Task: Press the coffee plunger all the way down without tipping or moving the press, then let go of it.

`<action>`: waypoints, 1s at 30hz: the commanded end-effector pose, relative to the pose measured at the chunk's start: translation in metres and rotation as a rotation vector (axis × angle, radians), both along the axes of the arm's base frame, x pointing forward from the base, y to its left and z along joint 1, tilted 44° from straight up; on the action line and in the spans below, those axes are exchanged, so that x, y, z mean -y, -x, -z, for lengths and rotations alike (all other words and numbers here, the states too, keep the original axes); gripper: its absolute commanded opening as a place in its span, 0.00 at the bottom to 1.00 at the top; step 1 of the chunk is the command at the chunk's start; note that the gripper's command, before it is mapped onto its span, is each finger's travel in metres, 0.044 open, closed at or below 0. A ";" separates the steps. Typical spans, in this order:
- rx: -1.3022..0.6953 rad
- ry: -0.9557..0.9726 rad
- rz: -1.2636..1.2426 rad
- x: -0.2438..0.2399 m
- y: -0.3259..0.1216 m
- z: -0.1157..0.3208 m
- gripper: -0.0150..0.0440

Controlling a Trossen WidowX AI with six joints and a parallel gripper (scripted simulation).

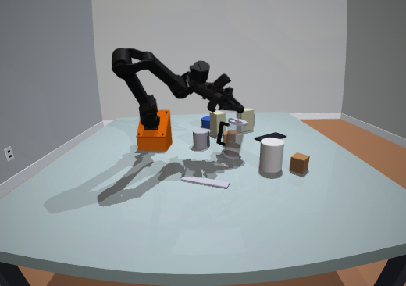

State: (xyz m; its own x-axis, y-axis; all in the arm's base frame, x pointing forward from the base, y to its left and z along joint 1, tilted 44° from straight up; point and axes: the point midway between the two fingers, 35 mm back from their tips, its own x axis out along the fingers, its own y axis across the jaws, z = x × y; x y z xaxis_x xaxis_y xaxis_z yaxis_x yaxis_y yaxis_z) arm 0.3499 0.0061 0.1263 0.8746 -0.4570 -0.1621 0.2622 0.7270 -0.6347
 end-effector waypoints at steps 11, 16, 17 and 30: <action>-0.048 0.025 0.041 0.010 0.000 0.013 0.46; -0.048 0.025 0.041 0.009 -0.001 0.013 0.46; -0.048 0.025 0.041 0.009 -0.001 0.013 0.46; -0.048 0.025 0.041 0.008 -0.003 0.013 0.46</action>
